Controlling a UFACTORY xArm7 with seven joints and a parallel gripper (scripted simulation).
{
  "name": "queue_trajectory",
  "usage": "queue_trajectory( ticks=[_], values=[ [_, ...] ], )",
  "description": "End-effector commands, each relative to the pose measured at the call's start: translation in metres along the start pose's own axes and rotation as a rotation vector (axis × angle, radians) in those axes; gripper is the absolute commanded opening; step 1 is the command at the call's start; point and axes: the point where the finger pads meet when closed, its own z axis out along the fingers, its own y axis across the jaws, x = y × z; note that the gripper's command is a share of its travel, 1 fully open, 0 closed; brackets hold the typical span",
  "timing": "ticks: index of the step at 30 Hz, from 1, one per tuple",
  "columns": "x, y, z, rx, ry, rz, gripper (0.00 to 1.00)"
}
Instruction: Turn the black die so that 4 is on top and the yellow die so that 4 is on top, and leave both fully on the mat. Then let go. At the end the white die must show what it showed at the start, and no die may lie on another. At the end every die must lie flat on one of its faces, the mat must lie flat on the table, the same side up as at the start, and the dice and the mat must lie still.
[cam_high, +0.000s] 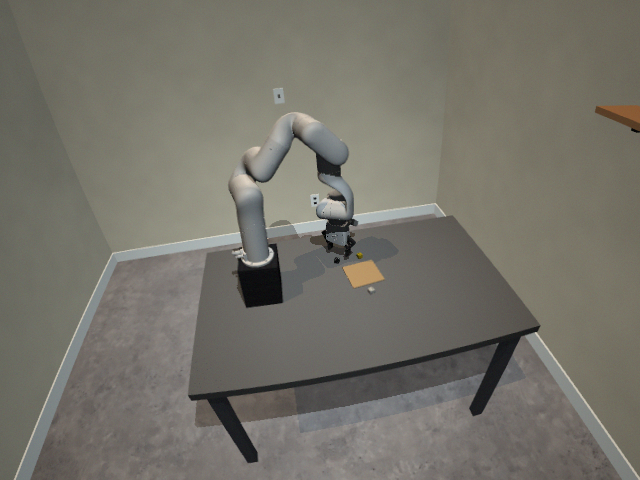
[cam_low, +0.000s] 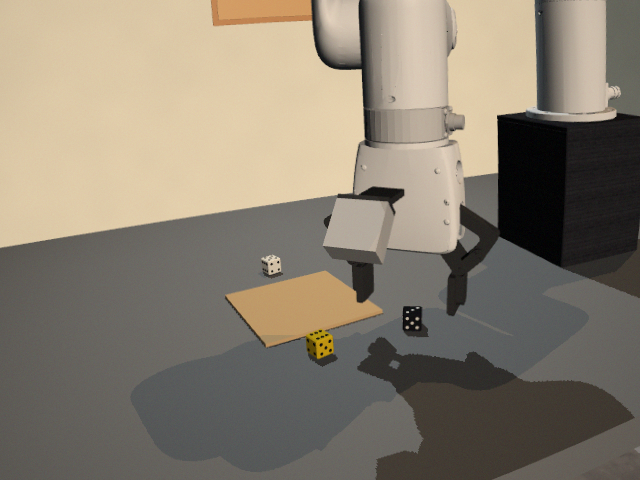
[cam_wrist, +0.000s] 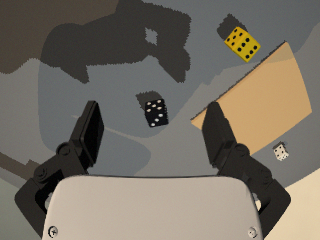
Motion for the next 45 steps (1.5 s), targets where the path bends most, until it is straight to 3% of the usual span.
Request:
queue_trajectory(
  ticks=[1,26,38,45],
  values=[
    [0.001,0.0,-0.001,-0.001,0.003,0.0,1.0],
    [0.007,0.005,-0.001,-0.001,0.003,0.0,1.0],
    [0.07,0.06,-0.001,-0.001,0.003,0.0,1.0],
    [0.08,0.07,-0.001,-0.001,0.003,0.0,1.0]
  ],
)
